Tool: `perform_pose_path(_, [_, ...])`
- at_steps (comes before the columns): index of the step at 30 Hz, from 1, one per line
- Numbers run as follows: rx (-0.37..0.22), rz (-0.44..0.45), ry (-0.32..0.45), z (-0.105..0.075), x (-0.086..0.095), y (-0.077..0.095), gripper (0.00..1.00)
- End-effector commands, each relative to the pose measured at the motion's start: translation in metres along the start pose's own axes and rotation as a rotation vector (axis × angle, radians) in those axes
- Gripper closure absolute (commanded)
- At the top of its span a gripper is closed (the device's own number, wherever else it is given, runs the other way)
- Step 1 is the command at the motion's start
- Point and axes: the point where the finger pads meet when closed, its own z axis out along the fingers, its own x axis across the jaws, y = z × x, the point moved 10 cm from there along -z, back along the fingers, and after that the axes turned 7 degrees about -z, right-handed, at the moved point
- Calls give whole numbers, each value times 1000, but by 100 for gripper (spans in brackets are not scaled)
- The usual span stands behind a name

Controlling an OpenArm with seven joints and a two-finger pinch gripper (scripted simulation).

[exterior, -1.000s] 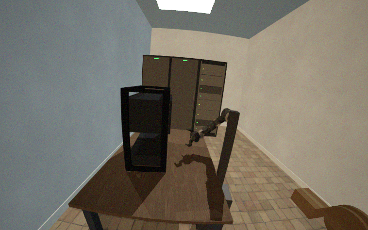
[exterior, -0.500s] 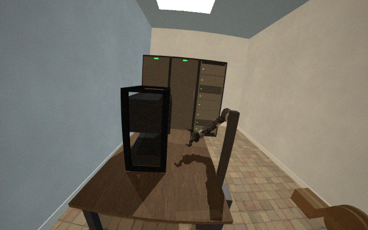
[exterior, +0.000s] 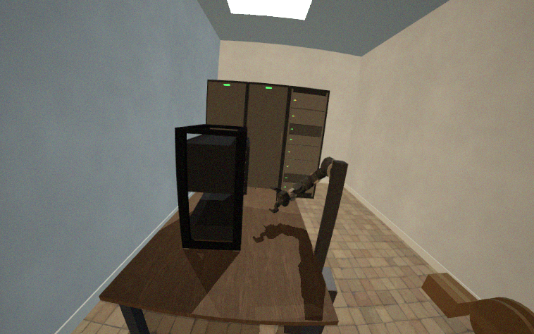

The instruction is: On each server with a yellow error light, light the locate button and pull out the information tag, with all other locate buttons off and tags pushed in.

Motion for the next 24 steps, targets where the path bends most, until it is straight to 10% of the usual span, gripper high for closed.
perform_pose_path(1, [-1,-1,3,0,1,0,0])
perform_pose_path(18, [-108,-19,-4,-8,57,11,0])
perform_pose_path(24, [-217,-38,-9,-15,120,17,0])
